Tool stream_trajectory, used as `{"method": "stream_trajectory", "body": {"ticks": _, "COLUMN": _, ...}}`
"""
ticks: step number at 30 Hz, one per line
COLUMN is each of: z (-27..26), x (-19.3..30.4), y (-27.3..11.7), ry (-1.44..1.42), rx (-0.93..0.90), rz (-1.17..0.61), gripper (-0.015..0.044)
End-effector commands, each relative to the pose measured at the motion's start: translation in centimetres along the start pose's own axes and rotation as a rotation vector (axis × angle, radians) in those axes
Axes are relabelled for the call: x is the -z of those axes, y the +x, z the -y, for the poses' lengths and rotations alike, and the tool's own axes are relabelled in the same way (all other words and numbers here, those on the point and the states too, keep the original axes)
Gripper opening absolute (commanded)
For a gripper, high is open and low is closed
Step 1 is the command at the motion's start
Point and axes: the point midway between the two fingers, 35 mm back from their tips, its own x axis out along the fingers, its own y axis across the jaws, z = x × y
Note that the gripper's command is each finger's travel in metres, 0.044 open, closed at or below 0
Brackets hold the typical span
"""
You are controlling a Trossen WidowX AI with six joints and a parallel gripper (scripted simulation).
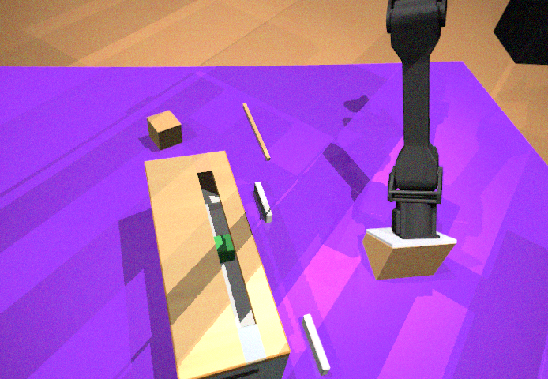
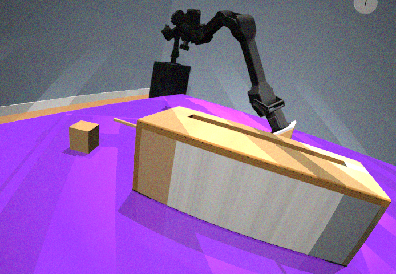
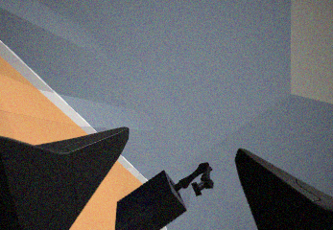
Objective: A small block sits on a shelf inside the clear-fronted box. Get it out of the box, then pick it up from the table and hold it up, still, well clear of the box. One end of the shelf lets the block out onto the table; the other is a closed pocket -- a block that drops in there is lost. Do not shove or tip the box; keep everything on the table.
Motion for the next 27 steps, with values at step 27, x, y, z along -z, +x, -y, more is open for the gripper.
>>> {"method": "stream_trajectory", "body": {"ticks": 27, "z": -30.1, "x": -5.2, "y": -10.9, "ry": 1.008, "rx": -0.659, "rz": -0.596, "gripper": 0.04}}
